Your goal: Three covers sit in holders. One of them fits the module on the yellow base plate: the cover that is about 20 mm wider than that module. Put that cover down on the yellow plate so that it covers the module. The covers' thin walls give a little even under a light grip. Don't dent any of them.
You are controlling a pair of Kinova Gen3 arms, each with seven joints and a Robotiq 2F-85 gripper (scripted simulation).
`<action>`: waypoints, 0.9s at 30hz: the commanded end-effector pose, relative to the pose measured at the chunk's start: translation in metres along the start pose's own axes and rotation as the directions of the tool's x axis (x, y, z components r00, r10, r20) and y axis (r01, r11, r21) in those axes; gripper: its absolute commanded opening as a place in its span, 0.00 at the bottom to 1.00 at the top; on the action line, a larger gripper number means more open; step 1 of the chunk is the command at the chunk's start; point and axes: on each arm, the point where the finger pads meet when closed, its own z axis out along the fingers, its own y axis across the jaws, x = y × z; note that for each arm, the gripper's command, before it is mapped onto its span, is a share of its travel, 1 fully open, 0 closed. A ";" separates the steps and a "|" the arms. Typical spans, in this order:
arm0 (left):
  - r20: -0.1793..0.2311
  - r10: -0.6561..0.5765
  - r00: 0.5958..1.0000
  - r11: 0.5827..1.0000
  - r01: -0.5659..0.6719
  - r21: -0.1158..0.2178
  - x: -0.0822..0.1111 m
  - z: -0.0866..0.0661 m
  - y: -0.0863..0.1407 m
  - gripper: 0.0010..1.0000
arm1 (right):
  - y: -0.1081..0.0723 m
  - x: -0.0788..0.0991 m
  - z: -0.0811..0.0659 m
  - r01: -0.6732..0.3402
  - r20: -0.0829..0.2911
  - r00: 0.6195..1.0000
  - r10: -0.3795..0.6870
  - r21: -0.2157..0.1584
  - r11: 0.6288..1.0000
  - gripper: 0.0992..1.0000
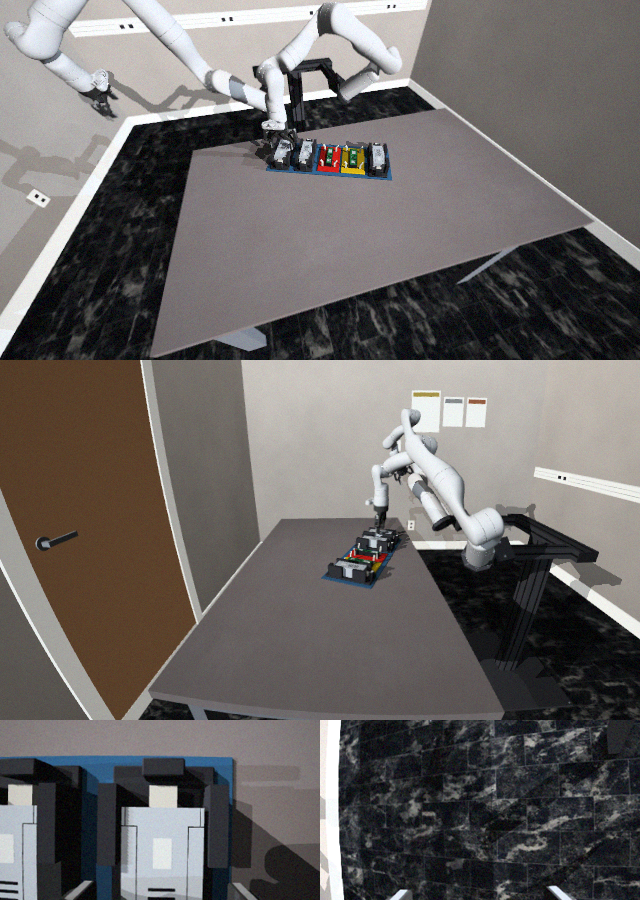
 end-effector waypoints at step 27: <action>0.002 0.005 1.000 1.000 -0.005 -0.002 -0.003 0.005 0.000 1.00 | 0.000 0.000 0.000 -0.001 0.001 1.000 0.001 0.000 1.000 1.00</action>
